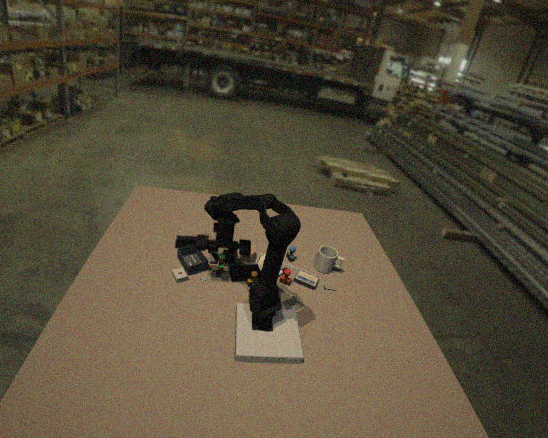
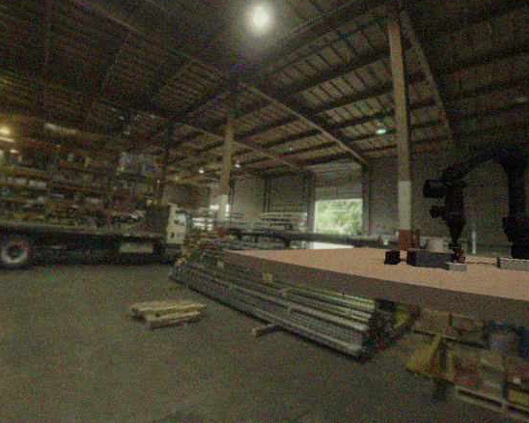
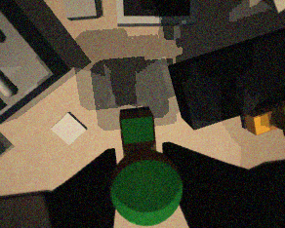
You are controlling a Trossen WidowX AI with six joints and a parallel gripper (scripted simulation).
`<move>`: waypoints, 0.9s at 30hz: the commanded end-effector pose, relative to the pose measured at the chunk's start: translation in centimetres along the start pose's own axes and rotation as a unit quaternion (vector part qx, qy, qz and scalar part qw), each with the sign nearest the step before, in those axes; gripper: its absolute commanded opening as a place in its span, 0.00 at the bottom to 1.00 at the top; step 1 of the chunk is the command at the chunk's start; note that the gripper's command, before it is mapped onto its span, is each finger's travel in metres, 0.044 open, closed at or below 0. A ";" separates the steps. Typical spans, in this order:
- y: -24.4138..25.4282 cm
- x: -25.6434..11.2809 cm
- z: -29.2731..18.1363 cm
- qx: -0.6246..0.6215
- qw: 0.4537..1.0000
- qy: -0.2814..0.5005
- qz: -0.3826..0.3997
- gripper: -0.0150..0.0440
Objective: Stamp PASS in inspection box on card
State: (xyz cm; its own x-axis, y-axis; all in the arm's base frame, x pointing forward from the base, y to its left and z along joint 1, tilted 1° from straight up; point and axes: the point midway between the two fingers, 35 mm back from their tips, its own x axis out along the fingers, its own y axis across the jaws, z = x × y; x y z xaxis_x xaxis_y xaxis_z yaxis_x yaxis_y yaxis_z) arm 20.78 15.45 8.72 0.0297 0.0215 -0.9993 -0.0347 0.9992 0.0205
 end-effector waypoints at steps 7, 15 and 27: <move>0.0 -0.7 -0.1 -0.002 1.000 -0.002 0.003 0.25; 0.0 -1.1 -0.1 -0.002 1.000 -0.002 0.004 0.25; -0.2 -1.7 3.1 -0.002 1.000 -0.003 0.004 0.25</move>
State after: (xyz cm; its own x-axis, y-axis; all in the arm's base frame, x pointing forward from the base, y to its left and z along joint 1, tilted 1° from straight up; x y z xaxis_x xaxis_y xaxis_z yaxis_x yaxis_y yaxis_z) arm 22.69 15.38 10.64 0.0488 0.0359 -0.9982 -0.0343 0.9988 0.0342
